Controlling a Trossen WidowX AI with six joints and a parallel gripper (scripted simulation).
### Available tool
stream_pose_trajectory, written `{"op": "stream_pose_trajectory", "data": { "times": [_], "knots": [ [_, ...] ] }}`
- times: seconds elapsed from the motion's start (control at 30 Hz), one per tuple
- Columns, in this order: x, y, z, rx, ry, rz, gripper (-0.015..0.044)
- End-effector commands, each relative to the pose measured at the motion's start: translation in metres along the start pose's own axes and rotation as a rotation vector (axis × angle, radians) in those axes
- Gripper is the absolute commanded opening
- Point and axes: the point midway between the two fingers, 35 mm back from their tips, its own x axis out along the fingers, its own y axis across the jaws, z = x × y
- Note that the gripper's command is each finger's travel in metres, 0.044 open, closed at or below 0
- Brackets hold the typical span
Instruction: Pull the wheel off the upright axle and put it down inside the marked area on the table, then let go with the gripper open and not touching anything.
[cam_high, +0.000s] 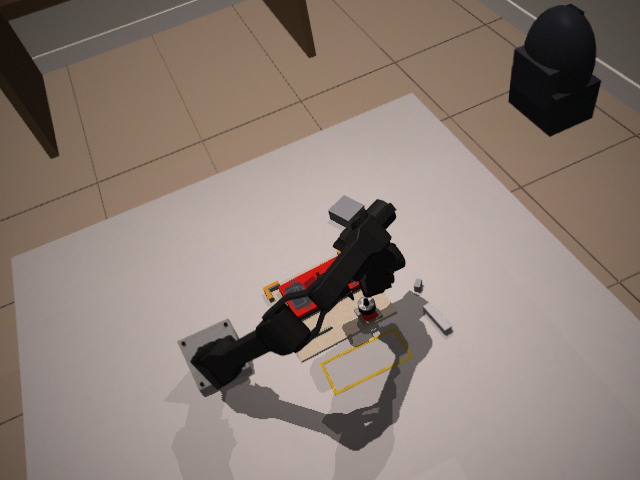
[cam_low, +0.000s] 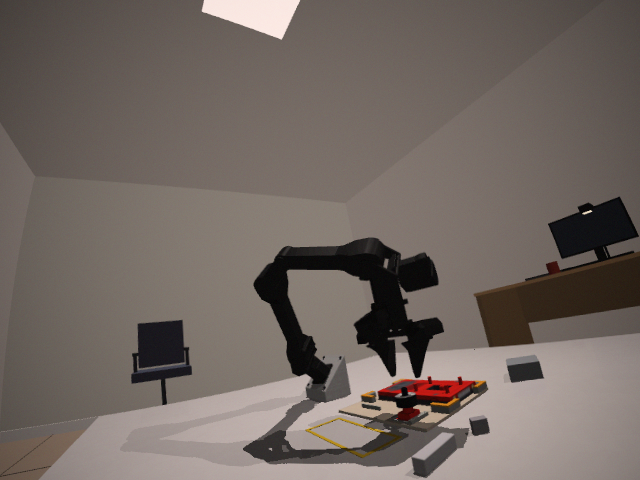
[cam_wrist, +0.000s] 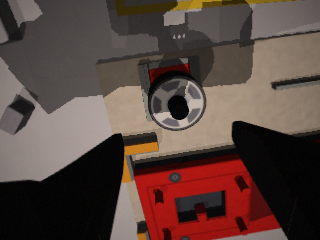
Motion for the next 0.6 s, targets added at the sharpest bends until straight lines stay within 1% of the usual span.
{"op": "stream_pose_trajectory", "data": {
  "times": [0.0,0.1,0.23,0.37,0.57],
  "knots": [
    [0.026,-0.002,0.004,0.000,-0.006,-0.003,0.0300],
    [0.041,-0.003,0.006,0.000,-0.008,-0.004,0.0300],
    [0.044,-0.004,0.006,0.000,-0.008,-0.004,0.0300],
    [0.041,-0.004,0.004,0.000,-0.006,-0.017,0.0195],
    [0.041,-0.004,0.004,0.000,-0.006,-0.017,0.0155]
  ]
}}
